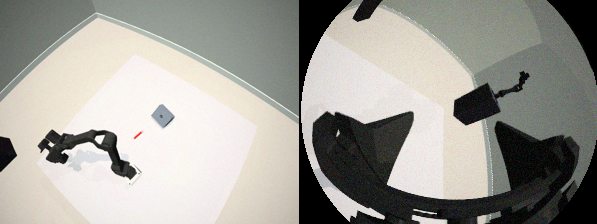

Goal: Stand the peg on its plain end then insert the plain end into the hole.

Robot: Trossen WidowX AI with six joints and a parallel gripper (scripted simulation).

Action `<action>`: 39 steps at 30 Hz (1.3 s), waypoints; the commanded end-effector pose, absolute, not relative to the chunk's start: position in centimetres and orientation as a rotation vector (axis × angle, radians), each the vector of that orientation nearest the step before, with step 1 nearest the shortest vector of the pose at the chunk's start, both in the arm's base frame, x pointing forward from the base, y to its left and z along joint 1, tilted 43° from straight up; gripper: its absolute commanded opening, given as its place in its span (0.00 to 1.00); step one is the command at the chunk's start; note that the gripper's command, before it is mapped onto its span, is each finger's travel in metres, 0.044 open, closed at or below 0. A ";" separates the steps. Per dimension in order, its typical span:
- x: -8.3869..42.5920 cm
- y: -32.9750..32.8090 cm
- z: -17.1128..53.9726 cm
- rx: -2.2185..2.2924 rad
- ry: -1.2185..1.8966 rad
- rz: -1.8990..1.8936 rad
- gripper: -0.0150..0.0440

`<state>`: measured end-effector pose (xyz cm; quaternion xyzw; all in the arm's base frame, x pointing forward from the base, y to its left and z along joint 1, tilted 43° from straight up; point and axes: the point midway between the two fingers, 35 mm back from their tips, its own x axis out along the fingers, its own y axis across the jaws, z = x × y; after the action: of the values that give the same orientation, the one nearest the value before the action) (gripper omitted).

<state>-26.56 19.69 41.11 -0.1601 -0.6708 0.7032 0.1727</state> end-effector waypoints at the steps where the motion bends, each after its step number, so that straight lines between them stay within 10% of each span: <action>1: -25.7 21.2 40.6 -0.514 -1.837 2.005 1.00; 39: -9.6 33.3 35.9 -0.863 -0.958 1.916 1.00</action>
<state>-10.84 32.76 36.29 -0.3373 -0.4036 0.7562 0.3892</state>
